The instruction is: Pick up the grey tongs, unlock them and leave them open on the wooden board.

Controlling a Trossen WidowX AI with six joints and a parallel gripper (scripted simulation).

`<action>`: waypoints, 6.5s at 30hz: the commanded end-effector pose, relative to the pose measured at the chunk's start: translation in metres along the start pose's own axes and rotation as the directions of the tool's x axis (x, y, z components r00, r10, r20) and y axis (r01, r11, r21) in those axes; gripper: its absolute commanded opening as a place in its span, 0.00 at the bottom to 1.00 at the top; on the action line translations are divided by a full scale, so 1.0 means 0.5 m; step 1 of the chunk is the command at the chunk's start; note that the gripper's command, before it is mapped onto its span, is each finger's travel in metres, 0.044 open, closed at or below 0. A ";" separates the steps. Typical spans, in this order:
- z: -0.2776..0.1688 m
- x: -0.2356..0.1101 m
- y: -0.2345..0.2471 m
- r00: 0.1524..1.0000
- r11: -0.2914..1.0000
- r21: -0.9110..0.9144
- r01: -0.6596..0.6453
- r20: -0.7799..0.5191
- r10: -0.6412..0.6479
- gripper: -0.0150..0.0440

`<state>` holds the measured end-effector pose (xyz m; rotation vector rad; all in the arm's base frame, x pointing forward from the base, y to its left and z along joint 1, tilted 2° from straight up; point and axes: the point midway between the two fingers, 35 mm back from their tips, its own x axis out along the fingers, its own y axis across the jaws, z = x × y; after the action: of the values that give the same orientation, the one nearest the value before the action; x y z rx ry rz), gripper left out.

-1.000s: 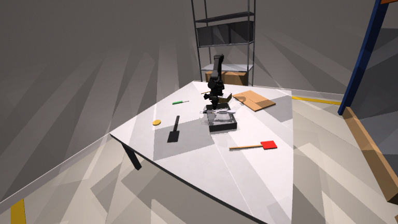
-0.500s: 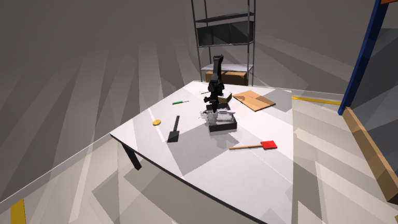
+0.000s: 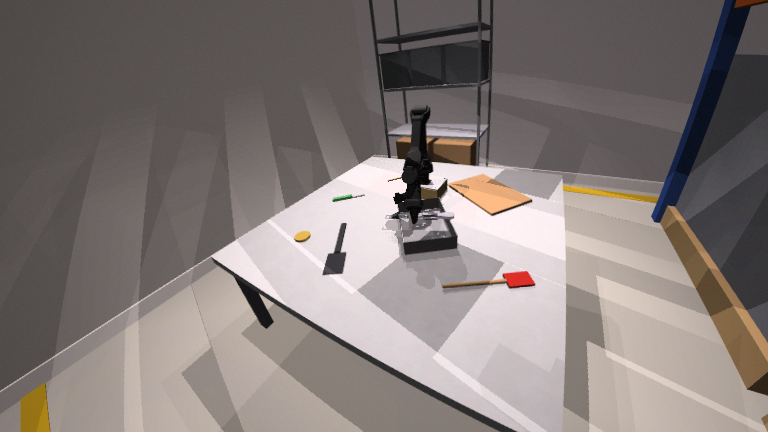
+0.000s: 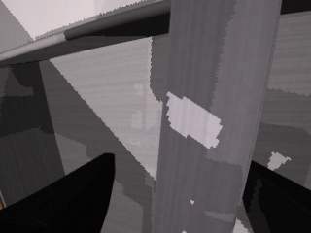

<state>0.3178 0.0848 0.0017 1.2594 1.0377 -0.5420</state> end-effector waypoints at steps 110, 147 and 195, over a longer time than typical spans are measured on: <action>-0.197 -0.145 0.067 0.870 0.789 -0.426 0.442 -0.010 -0.493 0.00; -0.502 -0.250 -0.044 0.866 0.370 -0.909 0.190 -0.022 -0.500 0.00; -0.723 -0.465 -0.393 0.857 -0.409 -0.868 -0.282 -0.035 -0.515 0.00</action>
<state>-0.0719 0.3267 0.1139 -0.6094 1.4806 0.7214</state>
